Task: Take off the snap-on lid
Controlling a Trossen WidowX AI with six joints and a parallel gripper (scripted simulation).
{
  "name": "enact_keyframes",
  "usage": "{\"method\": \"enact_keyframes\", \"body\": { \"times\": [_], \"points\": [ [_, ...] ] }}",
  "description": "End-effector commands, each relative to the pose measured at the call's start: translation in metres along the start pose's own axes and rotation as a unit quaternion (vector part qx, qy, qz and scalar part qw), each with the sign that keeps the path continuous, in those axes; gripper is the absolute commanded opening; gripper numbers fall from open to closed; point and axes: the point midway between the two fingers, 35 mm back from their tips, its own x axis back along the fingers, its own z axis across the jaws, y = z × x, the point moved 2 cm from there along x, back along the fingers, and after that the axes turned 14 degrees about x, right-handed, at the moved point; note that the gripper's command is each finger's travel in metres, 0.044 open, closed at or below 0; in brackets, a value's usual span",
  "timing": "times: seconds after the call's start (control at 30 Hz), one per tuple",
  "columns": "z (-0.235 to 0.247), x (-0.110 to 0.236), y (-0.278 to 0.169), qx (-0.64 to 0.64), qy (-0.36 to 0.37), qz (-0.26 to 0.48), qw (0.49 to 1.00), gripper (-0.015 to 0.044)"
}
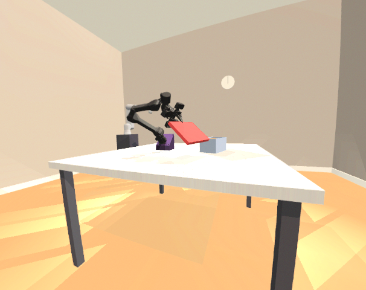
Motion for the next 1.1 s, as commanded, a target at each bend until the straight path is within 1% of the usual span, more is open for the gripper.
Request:
{"method": "enact_keyframes", "body": {
  "times": [0.0,1.07],
  "points": [
    [-0.001,-0.001,-0.001,0.000,0.007,0.002,1.000,0.0000],
    [-0.019,-0.017,-0.005,0.000,0.008,0.001,1.000,0.0000]
  ]
}}
